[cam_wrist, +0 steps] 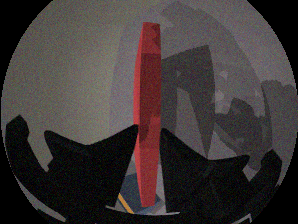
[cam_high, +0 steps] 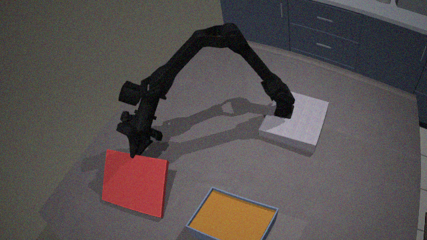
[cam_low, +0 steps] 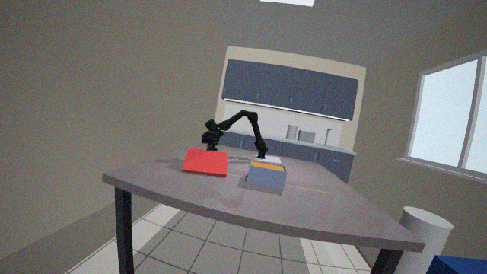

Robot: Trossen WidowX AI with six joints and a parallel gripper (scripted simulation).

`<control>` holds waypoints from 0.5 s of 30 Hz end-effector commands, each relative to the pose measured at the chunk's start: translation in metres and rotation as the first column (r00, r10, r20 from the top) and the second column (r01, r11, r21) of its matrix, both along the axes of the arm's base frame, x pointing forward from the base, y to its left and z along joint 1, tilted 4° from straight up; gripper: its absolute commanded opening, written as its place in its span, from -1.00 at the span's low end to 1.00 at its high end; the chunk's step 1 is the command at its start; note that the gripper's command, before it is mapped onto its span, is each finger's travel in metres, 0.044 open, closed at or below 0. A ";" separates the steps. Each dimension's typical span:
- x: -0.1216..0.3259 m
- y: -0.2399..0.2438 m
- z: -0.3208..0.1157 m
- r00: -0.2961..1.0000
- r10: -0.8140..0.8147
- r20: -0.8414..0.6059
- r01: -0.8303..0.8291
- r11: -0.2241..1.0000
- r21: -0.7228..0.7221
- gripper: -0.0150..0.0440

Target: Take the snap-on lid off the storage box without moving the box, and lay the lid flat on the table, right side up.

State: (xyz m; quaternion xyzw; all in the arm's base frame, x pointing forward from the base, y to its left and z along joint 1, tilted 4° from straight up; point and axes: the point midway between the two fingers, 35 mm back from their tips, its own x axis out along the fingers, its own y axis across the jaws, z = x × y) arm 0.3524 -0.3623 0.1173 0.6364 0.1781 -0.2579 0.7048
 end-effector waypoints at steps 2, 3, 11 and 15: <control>-0.001 0.001 -0.022 1.000 -0.006 -0.028 0.007 1.000 0.030 -0.49; -0.001 0.001 -0.023 1.000 -0.006 -0.028 0.007 1.000 0.030 -0.49; -0.001 0.001 -0.029 1.000 -0.006 -0.028 0.007 1.000 0.031 -0.49; -0.001 0.000 -0.032 1.000 -0.006 -0.028 0.007 1.000 0.031 -0.49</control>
